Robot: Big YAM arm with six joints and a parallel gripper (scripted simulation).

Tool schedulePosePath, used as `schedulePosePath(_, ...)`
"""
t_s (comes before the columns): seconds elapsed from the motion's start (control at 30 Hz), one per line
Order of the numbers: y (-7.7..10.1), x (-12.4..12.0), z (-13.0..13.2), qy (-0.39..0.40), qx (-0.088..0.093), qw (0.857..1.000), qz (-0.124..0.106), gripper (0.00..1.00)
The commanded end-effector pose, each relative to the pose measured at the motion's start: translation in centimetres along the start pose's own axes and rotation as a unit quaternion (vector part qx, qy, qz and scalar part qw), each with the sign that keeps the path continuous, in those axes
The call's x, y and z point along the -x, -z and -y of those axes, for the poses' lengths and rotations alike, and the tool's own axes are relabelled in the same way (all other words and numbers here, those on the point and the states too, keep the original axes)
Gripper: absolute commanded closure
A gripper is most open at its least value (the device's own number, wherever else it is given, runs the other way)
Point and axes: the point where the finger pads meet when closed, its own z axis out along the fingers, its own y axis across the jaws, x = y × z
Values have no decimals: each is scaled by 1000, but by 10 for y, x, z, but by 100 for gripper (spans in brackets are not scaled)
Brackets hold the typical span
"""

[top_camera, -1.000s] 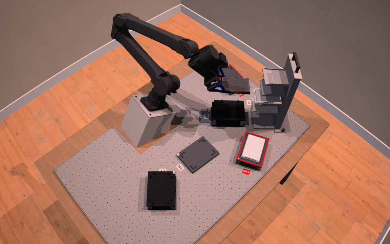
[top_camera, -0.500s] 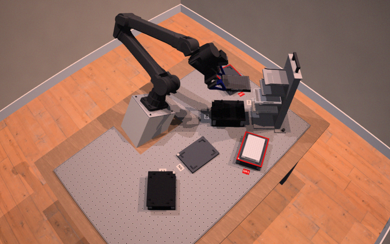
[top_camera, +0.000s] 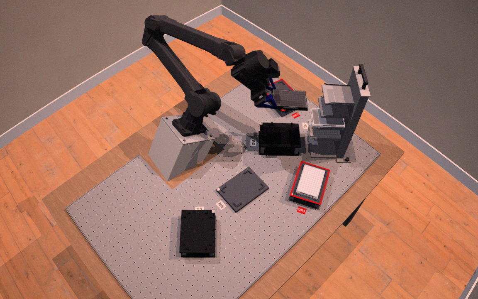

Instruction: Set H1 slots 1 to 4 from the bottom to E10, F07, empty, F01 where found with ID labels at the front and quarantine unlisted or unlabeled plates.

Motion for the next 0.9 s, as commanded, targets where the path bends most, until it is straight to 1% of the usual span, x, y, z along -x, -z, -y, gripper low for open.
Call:
schedulePosePath(0.0, 15, 33, -4, 24, -9, 999, 20, 14)
schedulePosePath(0.87, 30, 46, -3, 24, -10, 1000, 17, 14)
